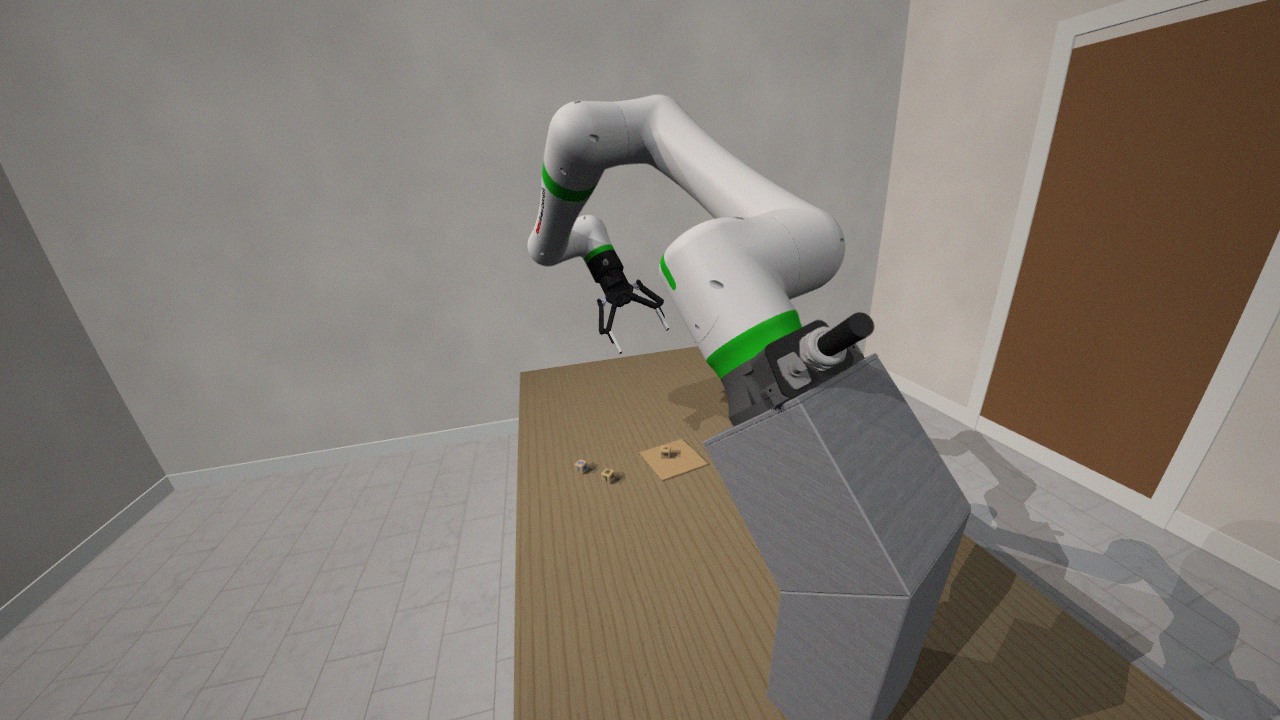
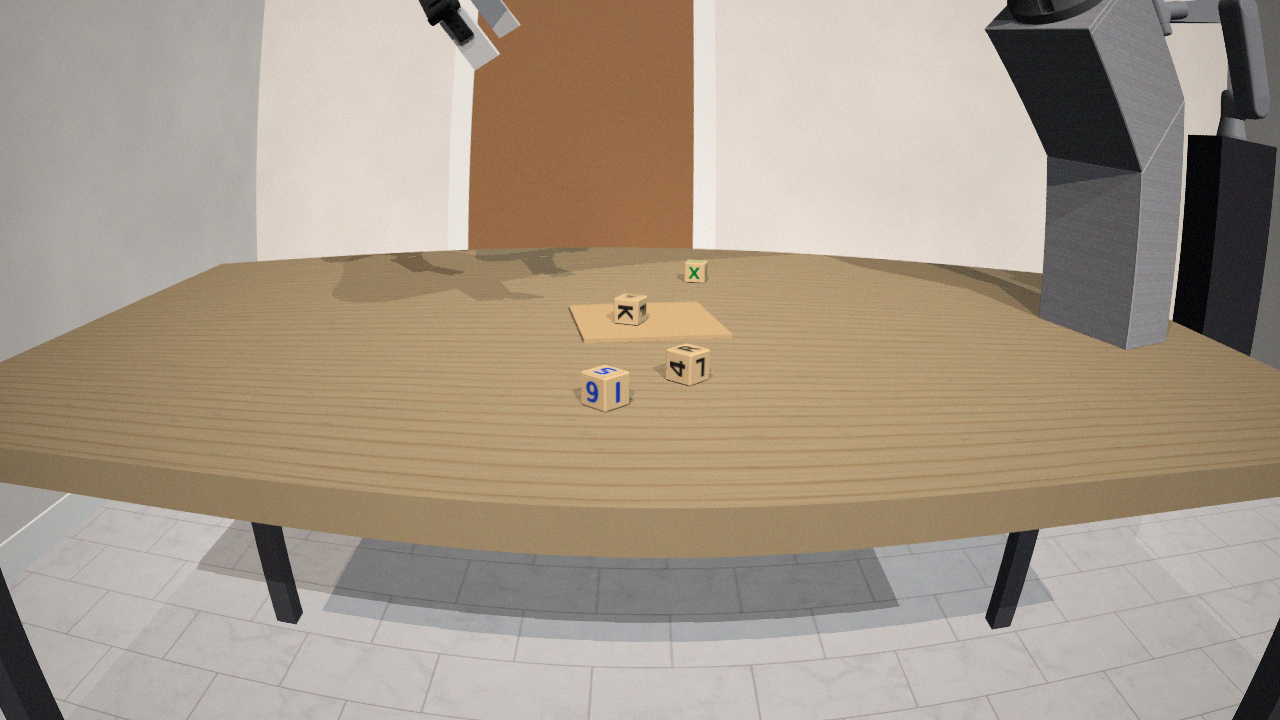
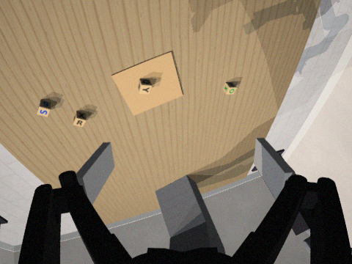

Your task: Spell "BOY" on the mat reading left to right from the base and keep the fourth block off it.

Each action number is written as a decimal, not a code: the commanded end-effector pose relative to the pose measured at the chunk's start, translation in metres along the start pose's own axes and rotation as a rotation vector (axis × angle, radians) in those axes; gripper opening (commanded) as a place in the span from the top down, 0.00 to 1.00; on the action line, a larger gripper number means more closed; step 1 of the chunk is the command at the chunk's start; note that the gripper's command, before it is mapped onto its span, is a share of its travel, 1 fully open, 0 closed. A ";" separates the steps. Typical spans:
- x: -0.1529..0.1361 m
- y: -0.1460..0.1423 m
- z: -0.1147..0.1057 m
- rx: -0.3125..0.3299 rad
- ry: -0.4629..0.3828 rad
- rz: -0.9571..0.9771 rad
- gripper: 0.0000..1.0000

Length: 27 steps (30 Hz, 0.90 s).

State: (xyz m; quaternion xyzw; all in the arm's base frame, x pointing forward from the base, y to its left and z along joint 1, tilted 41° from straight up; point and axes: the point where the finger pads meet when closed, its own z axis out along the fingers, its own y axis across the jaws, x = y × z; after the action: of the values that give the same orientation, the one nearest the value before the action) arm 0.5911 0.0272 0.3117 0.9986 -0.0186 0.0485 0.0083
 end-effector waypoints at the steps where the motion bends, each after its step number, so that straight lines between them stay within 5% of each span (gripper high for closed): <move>1: 0.055 -0.019 -0.014 -0.008 0.039 0.026 0.00; 16: 0.150 -0.061 -0.030 -0.012 0.156 0.094 0.00; 27: 0.190 -0.085 -0.030 -0.006 0.225 0.140 0.00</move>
State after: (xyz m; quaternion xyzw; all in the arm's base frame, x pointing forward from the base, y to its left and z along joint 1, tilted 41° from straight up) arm 0.7657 0.0975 0.3572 0.9850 -0.0786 0.1535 0.0103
